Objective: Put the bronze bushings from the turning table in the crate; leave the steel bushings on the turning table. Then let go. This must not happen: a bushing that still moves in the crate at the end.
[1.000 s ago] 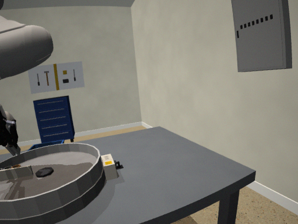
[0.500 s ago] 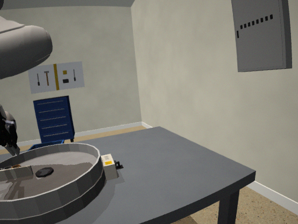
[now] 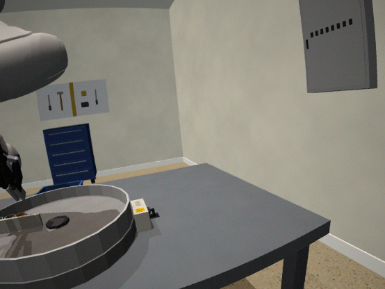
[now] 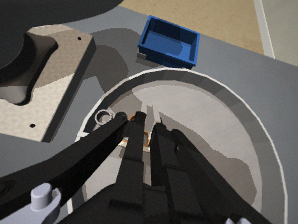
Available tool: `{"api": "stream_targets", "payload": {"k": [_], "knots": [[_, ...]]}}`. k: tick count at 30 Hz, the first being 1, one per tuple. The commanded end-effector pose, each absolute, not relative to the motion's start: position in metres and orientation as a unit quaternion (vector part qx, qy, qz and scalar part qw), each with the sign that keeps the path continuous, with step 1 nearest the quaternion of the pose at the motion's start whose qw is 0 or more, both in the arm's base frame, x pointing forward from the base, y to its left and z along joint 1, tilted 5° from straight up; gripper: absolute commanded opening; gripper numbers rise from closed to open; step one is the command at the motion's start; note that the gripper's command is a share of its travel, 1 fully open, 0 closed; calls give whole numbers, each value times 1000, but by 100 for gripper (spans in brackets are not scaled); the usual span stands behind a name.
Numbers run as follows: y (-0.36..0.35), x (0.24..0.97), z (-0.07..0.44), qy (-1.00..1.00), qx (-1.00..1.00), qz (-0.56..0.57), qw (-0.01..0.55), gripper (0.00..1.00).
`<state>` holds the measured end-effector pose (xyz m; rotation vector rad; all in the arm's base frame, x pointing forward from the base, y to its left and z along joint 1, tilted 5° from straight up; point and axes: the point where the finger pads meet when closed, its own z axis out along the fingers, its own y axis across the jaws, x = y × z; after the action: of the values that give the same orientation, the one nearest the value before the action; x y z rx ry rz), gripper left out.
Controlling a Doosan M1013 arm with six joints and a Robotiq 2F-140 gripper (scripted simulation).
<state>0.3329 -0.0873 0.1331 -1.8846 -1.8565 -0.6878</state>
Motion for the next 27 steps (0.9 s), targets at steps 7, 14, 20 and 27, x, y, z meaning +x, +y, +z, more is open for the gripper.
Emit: {"api": "stream_targets", "payload": {"k": [7, 14, 20, 27], "knots": [[-87, 333, 133, -665, -675, -247, 203, 6], [-87, 333, 133, -665, -675, -247, 203, 6], [-88, 333, 124, -665, -675, -247, 203, 6], [-89, 334, 110, -665, -675, -247, 203, 6]]}}
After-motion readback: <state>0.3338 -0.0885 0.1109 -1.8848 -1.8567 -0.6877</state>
